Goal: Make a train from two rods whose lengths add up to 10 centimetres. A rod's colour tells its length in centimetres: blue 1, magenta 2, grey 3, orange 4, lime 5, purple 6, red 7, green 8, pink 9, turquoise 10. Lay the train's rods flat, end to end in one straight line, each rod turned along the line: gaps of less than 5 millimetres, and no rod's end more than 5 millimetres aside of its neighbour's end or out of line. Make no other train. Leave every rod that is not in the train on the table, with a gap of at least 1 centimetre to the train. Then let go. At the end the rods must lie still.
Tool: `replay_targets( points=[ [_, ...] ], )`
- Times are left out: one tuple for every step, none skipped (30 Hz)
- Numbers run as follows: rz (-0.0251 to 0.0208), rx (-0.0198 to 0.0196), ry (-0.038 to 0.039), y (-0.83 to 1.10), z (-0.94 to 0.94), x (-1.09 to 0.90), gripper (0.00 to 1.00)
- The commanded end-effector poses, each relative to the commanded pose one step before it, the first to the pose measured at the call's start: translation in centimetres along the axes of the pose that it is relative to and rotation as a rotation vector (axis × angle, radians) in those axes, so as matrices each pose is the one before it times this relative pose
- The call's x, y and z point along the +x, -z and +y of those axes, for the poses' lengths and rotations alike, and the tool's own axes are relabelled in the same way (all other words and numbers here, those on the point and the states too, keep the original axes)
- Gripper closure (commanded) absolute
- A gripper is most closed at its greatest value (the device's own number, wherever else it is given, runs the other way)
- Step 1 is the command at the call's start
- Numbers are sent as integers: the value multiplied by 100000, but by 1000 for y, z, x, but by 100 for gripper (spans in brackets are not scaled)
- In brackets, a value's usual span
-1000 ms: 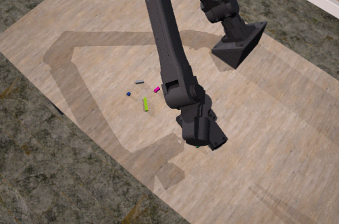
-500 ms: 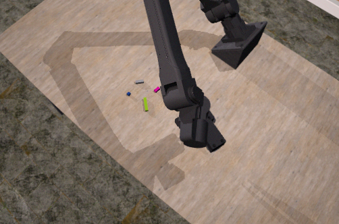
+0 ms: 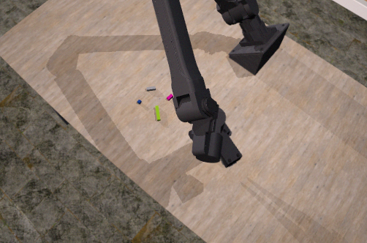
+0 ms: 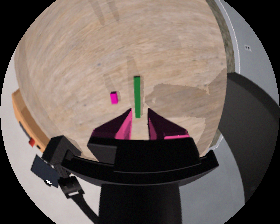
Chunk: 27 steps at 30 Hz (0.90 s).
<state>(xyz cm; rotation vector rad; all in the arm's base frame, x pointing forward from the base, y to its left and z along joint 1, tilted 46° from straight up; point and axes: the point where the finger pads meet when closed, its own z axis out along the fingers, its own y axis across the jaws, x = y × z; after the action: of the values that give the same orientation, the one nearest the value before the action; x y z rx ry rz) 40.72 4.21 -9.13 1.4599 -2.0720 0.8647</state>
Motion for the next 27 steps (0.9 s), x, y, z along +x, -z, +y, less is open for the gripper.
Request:
replay_targets(
  points=[
    [-111,571,2206,-825,368,-499,77],
    [74,-236,-229,-251,-39,88,77],
    [0,0,0,0,0,0,77],
    [0,0,0,0,0,0,77],
    [48,-161,-152,-214,-25,59,77],
    [118,-271,-292,-268,-54,115,77],
    [17,13,2,-138,-1,5,77],
    [4,-2,2,-132,2,2,77],
    [1,-5,2,-126,2,2,77],
    [-8,-13,2,-119,3,0,77],
    [-4,-9,2,-111,2,1,77],
    [-112,332,344,41,61,-127,77],
    [-201,564,590,152,105,-220,77],
    [-94,198,229,8,44,-87,77],
    [81,-278,-271,-193,-43,102,77],
    [179,-454,-482,-274,-83,186,77],
    [154,-375,-403,-232,-70,157,77],
    [-6,-9,1,-54,2,0,77],
    [-38,121,124,6,21,-45,77],
    [0,0,0,0,0,0,77],
    [0,0,0,0,0,0,77],
    [-667,1908,1973,789,348,-739,77],
    [-13,-55,-30,-44,0,8,77],
    [47,-179,-171,-96,-26,63,77],
    [128,-366,-378,-176,-63,143,77],
    [35,-86,-92,-51,-16,36,77],
    [20,-49,-53,-30,-9,21,77]
  ],
)
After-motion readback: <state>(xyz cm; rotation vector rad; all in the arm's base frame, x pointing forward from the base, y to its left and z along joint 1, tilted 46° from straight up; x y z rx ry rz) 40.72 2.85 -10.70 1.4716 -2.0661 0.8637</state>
